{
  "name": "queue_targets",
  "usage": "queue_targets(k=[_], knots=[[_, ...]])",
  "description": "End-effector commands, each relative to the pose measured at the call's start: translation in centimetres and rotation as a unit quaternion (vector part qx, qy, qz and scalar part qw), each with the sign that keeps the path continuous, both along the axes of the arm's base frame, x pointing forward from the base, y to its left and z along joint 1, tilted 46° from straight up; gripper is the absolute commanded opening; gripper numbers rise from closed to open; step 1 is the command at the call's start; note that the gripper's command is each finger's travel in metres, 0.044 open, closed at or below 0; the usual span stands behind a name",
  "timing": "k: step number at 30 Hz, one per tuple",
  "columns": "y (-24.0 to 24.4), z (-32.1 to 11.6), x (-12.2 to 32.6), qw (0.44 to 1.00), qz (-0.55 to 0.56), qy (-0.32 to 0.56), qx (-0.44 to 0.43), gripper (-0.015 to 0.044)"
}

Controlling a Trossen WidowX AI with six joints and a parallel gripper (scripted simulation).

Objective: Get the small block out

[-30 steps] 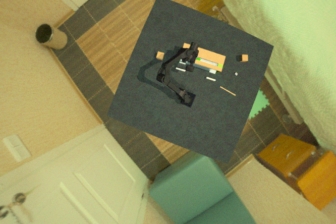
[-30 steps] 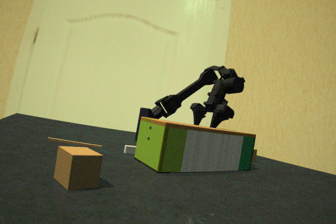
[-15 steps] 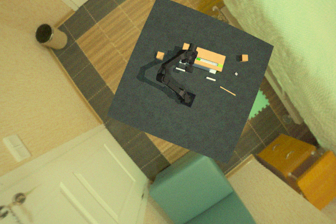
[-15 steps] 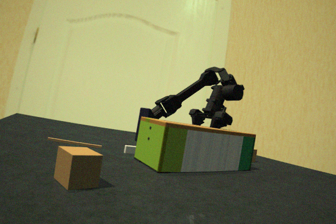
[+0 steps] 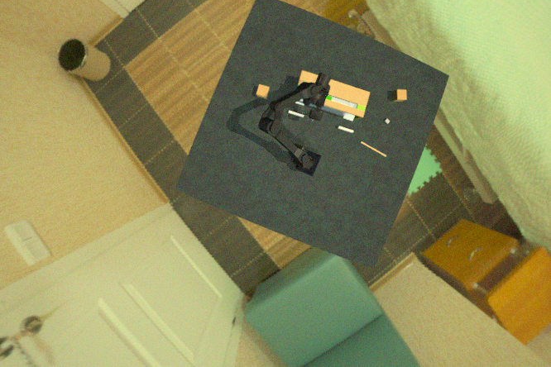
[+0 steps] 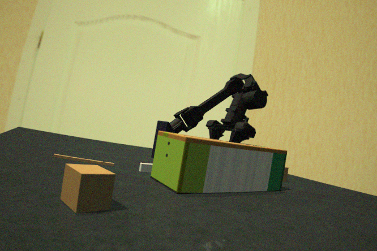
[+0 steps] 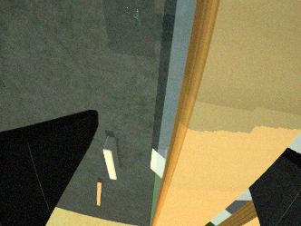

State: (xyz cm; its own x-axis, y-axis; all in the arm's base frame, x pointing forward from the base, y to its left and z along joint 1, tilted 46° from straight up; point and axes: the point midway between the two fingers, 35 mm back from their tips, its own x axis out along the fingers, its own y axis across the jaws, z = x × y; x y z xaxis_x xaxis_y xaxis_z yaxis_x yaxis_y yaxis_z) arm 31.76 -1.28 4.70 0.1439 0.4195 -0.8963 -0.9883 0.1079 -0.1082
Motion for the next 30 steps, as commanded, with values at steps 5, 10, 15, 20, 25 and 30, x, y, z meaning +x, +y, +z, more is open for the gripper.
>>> queue_targets(k=[5,10,15,20,25,30], knots=[[-1.7,-2.2,-0.3,1.000,0.002,0.006,0.002,0.0400],[-2.9,-3.4,-0.3,1.000,0.002,0.006,0.001,0.0400],[-4.1,-4.6,-0.3,1.000,0.002,0.006,0.001,0.0400],[-5.4,-5.9,-0.3,1.000,0.002,0.006,0.000,0.0400],[-6.6,-7.0,-0.3,1.000,0.002,0.006,0.000,0.0400],[-7.7,-8.2,-0.3,1.000,0.002,0.006,0.000,0.0400]])
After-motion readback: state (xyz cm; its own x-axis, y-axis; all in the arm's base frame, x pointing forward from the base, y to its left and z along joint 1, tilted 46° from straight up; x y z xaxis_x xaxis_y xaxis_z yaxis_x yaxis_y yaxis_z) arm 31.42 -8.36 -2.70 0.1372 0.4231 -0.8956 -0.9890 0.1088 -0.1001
